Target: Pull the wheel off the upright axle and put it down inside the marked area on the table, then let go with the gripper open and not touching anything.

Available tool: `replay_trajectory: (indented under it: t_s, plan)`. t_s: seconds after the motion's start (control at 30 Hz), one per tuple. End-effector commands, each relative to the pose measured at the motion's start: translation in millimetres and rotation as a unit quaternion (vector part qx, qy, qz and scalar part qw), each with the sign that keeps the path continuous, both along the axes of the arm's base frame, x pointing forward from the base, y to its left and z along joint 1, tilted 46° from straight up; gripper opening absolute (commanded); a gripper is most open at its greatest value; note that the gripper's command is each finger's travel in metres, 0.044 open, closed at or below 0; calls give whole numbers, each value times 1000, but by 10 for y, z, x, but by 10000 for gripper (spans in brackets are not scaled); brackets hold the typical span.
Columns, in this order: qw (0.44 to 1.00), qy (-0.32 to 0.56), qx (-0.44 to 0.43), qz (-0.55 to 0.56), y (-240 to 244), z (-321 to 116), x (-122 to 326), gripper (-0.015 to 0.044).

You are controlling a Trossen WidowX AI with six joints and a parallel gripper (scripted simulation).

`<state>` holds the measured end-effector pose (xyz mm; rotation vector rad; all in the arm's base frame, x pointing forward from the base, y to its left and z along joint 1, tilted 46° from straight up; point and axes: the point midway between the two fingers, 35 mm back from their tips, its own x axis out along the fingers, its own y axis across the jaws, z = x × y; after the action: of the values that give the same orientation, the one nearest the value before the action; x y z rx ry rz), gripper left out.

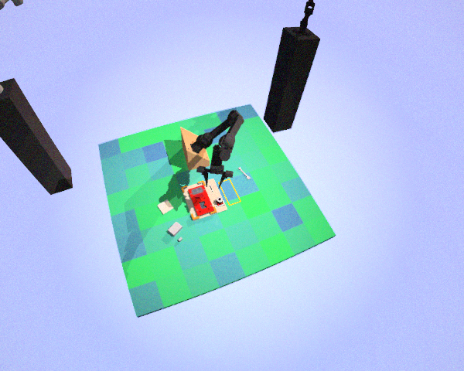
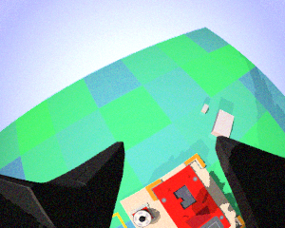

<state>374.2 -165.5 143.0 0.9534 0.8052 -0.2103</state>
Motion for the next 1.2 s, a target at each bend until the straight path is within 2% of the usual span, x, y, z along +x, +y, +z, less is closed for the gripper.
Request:
replay_trajectory:
  t_s: [0.0, 0.37, 0.63, 1.17]
  plan:
    - [994, 58, 95, -8, 334, -193, 63, 300]
    - [932, 239, 271, -42, 1156, -665, 37, 300]
    - [800, 430, 393, -145, 1786, -893, -104, 300]
    - [796, 435, 394, -148, 1824, -963, -152, 300]
